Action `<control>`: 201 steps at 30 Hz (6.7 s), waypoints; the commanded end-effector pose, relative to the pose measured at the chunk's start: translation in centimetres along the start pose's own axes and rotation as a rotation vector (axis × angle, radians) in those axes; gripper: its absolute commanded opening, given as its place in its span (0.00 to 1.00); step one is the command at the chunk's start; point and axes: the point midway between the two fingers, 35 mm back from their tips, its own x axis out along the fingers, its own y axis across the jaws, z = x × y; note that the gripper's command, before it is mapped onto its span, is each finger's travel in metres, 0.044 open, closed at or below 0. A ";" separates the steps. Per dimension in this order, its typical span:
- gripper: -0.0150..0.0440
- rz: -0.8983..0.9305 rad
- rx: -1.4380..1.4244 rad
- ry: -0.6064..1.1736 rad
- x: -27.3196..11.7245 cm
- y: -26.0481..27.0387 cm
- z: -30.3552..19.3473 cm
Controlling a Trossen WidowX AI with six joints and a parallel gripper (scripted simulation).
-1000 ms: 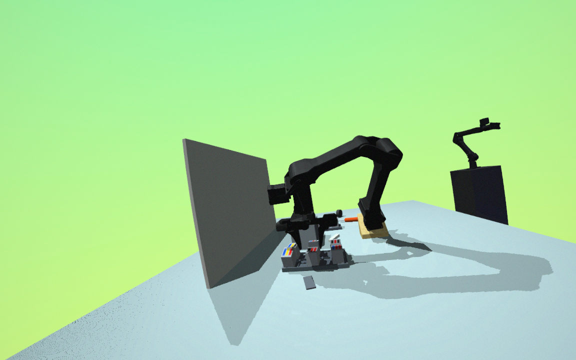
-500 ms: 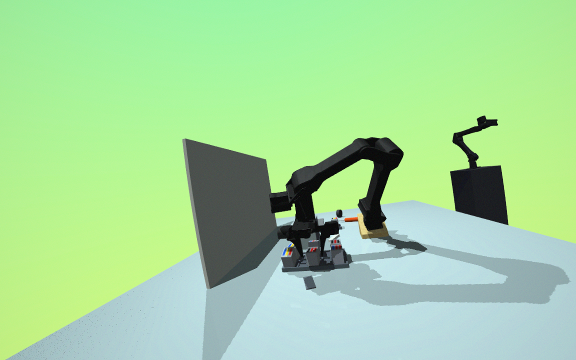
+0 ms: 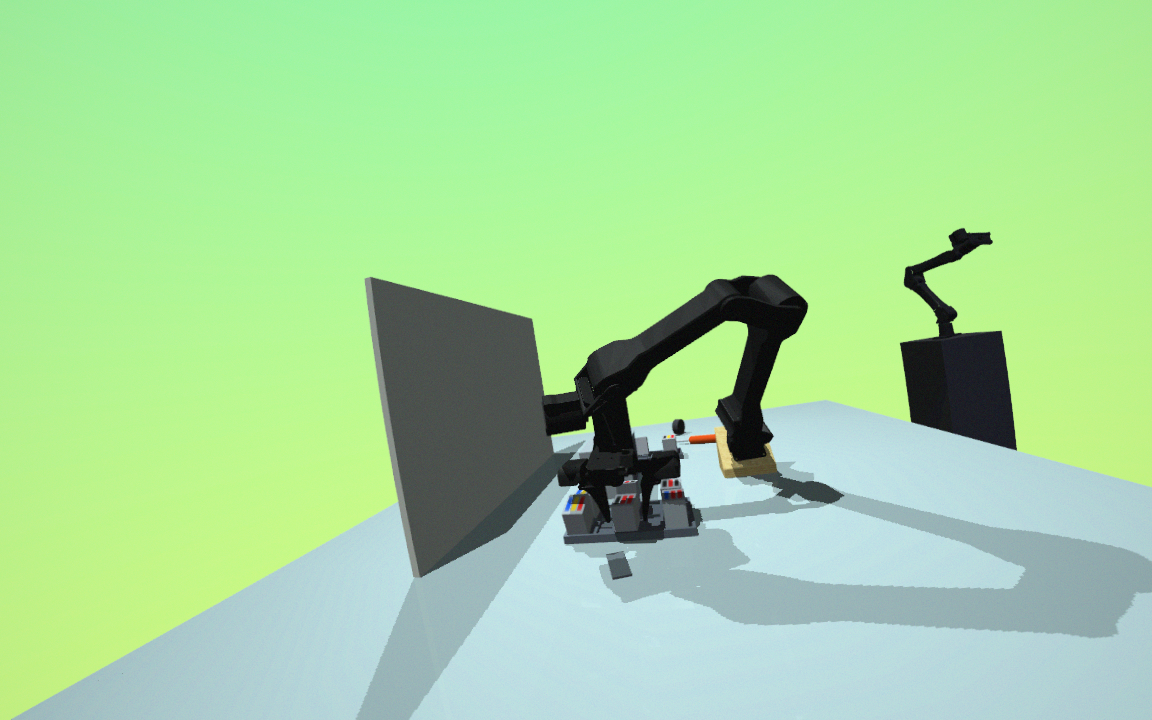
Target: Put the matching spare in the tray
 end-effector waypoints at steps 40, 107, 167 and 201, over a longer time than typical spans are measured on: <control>0.25 -0.001 0.003 0.007 -7.8 0.0 -0.1; 0.25 -0.031 0.066 0.083 -14.0 -13.6 -26.3; 0.25 -0.008 -0.003 0.030 -10.0 -12.4 -40.6; 0.25 -0.009 -0.003 0.030 -7.6 -12.6 -40.7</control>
